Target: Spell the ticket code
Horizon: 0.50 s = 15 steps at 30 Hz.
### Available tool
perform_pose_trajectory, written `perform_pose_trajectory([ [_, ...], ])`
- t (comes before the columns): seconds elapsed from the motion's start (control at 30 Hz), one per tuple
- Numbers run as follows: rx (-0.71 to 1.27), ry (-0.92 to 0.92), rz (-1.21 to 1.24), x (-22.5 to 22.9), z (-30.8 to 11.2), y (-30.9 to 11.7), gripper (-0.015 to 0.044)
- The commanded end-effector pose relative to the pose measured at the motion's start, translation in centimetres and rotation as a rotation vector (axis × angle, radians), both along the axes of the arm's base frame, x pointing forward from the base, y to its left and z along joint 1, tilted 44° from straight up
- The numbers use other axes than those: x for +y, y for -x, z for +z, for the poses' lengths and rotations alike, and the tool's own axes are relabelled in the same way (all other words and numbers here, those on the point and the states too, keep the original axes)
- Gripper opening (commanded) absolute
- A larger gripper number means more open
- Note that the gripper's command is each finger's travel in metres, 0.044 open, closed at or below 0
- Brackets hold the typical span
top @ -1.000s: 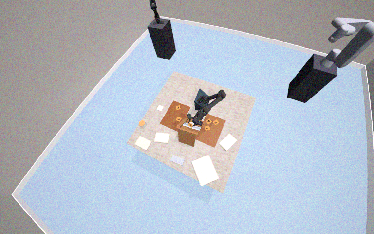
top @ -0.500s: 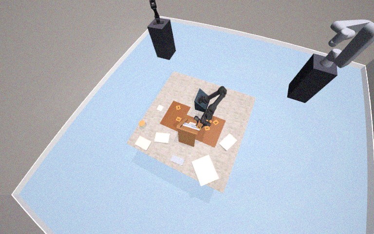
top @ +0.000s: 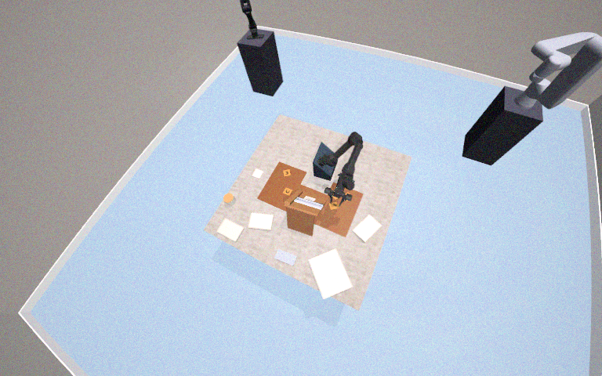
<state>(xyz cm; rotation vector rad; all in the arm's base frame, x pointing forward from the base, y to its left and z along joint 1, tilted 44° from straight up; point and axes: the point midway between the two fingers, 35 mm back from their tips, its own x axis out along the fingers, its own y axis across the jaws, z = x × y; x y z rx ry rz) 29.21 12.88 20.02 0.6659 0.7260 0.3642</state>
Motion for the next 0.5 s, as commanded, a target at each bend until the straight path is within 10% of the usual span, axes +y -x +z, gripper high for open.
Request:
perform_pose_trajectory([
  [0.0, 0.004, -0.043, 0.001, 0.8, 0.4, 0.9, 0.0],
  [0.47, 0.003, -0.045, 0.001, 3.2, -1.6, -2.2, 0.0],
])
